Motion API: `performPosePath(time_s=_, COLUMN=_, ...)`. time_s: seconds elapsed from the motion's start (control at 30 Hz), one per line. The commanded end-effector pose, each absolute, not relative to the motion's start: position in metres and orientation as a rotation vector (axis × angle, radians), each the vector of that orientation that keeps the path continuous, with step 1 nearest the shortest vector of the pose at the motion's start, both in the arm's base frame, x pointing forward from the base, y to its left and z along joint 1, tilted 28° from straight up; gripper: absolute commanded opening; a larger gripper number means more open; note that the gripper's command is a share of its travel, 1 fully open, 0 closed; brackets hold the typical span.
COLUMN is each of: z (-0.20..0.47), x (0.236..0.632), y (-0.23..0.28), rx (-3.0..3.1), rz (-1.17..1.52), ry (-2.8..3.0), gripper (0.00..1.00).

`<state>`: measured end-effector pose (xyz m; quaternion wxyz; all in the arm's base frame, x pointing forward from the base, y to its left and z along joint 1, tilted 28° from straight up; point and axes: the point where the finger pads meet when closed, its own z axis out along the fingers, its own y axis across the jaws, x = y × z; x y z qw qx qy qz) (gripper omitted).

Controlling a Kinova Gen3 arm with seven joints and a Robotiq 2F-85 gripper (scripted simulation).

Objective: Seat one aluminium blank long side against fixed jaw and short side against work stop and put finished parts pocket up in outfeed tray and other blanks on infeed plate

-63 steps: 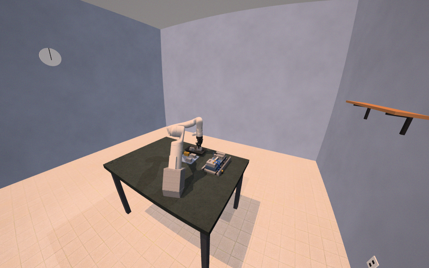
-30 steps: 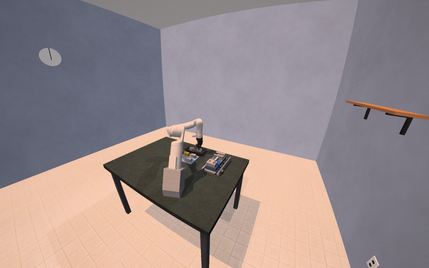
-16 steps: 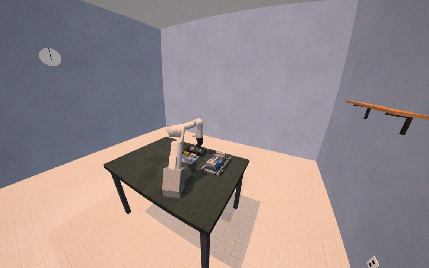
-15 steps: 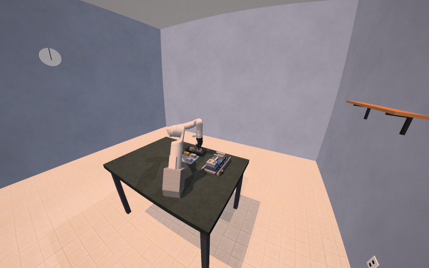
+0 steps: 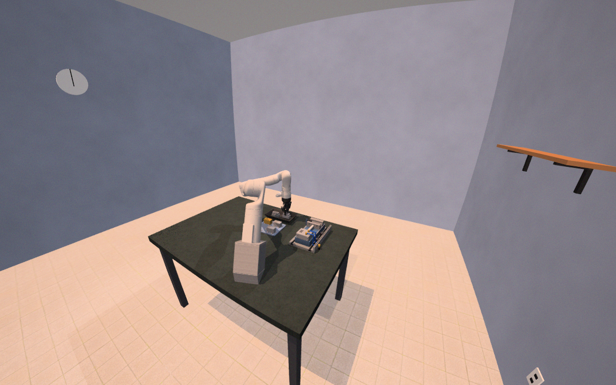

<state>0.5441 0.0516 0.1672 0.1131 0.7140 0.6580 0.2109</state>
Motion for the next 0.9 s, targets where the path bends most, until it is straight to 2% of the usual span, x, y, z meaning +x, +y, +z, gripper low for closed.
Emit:
performPosePath(time_s=0.0, z=0.1681, x=0.5443, y=0.0516, rx=2.094, rz=0.621, ry=1.929, gripper=0.00)
performPosePath(time_s=0.87, z=0.1612, x=0.5479, y=0.0526, rx=2.094, rz=0.621, ry=1.929, gripper=0.00)
